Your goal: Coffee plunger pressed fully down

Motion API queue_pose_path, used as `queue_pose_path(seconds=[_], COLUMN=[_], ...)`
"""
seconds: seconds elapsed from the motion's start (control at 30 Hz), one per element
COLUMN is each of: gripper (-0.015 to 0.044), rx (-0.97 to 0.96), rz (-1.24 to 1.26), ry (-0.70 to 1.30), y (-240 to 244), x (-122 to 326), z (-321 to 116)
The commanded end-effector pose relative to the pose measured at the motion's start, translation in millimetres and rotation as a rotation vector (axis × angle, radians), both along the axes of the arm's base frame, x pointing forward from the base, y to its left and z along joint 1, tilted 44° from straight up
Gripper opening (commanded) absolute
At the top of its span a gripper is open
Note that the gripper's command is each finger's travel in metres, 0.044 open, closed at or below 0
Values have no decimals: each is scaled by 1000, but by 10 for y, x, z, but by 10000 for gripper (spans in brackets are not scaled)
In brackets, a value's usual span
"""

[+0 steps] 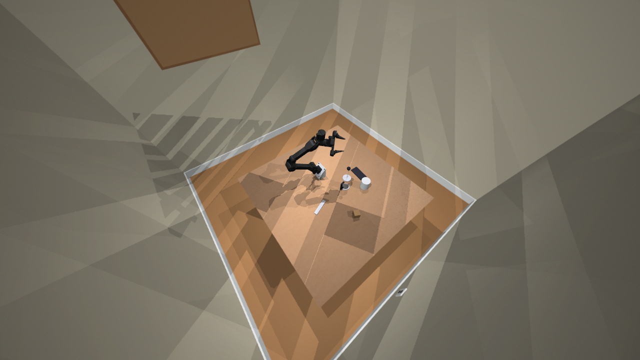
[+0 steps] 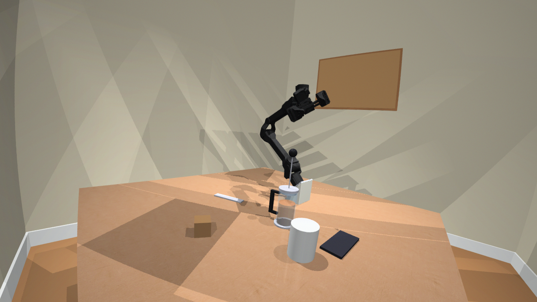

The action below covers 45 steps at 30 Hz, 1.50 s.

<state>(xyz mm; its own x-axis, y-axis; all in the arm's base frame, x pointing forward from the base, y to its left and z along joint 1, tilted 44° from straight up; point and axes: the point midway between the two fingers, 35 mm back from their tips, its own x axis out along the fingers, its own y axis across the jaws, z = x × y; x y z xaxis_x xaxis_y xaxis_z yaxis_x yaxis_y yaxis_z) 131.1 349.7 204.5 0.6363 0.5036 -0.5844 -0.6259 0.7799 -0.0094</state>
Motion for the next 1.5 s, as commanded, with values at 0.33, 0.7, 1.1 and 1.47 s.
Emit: queue_pose_path(seconds=[0.33, 0.7, 1.1, 1.47], gripper=[440, 440, 440, 440], rx=[-685, -686, -685, -684], rz=[-173, -167, -167, -168], ry=[-202, -199, -199, -202], y=[-780, -1044, -1046, -1064], x=[717, 716, 862, 1006], z=[-688, -984, -1096, -1198])
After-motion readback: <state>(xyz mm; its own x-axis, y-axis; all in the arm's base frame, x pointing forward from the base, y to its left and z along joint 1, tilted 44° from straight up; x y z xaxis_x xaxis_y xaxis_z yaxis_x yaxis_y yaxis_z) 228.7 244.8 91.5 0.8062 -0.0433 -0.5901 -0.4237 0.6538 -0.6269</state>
